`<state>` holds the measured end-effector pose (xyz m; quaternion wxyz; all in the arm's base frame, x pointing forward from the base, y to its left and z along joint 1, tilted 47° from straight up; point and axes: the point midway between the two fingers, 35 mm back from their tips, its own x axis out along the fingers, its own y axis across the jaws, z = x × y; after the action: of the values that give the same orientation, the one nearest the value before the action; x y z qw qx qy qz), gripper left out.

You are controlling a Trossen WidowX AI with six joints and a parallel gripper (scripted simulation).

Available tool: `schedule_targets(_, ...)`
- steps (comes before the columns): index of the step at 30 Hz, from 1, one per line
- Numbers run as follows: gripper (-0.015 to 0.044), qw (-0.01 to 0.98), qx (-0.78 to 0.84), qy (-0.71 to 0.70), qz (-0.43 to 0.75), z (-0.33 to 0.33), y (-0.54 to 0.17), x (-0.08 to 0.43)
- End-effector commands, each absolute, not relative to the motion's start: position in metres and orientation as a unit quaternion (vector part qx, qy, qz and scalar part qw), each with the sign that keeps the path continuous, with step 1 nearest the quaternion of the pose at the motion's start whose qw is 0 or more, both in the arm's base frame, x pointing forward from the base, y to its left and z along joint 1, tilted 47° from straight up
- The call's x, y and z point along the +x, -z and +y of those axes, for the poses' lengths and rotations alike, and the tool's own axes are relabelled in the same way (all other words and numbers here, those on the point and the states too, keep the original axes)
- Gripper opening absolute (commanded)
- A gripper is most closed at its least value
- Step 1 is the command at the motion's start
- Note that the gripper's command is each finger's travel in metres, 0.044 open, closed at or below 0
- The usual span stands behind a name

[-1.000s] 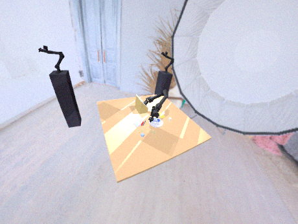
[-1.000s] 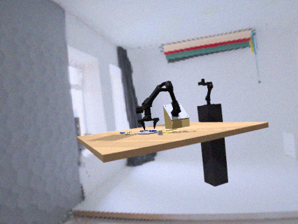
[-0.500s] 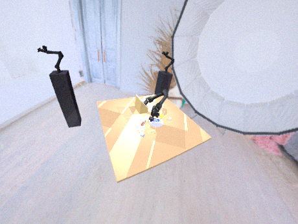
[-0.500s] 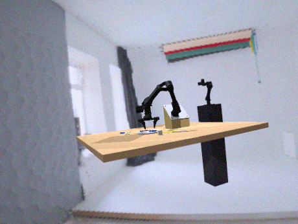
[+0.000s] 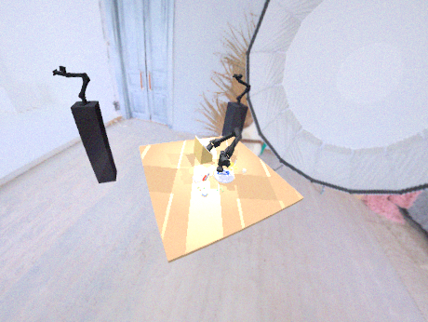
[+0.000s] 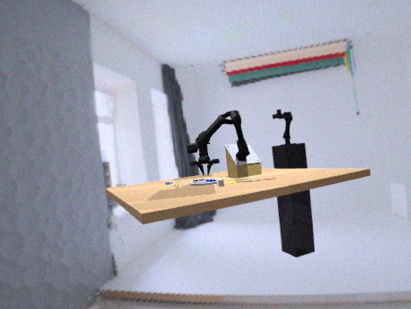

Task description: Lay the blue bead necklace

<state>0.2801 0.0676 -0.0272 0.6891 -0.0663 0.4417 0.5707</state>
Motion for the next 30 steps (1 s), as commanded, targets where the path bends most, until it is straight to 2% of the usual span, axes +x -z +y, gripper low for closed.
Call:
schedule_targets(1, 0.0120, 0.690, -0.067, -0.570, 0.441, 0.068, 0.028, 0.281)
schedule_targets(22, 0.0120, 0.688, -0.065, -0.572, 0.442, 0.090, 0.048, 0.278)
schedule_targets(27, 0.0000, 0.688, -0.069, -0.572, 0.441, 0.088, 0.046, 0.279)
schedule_targets(30, 0.0000, 0.688, -0.069, -0.572, 0.441, 0.088, 0.046, 0.279)
